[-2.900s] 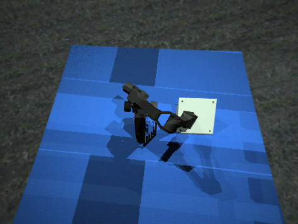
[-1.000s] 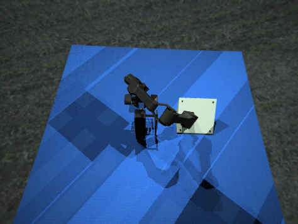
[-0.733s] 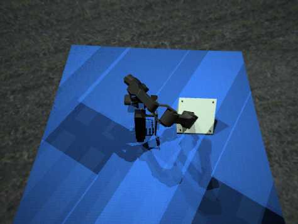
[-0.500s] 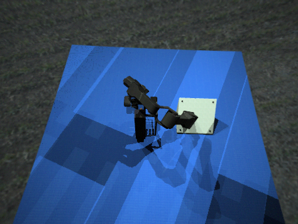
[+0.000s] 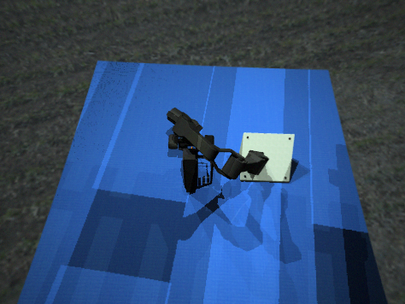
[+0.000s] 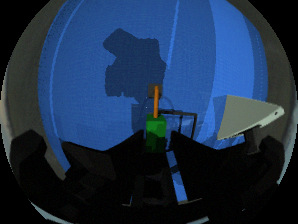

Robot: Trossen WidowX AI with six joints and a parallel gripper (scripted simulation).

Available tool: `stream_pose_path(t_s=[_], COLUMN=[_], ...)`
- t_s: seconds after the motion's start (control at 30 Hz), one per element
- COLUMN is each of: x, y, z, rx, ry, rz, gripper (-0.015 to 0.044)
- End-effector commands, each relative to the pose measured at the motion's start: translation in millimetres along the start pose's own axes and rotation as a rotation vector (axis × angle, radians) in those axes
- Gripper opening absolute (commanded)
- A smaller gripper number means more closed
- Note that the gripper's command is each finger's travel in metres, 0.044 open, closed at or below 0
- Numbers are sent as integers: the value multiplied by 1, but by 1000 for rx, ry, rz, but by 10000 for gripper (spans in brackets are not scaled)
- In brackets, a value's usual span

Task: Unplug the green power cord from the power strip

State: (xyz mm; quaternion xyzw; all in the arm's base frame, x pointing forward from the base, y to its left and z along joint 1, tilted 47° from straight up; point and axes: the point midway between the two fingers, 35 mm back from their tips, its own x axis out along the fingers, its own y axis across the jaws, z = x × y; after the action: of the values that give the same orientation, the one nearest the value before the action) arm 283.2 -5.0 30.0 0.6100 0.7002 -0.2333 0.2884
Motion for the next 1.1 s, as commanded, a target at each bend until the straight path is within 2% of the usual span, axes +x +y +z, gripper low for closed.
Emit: stream_pose_path(t_s=[0.0,0.37,0.47,0.77,0.8,1.07], x=[1,12,10,10,10,9], y=[-1,-1,0,0,0,1], z=[-2,-3,-2,-2,-2,8], rx=[5,5,-1,-1,-1,0], ry=[4,4,0,0,0,-1], rz=[1,2,0,0,0,1], gripper=[160,160,81,21,0,0])
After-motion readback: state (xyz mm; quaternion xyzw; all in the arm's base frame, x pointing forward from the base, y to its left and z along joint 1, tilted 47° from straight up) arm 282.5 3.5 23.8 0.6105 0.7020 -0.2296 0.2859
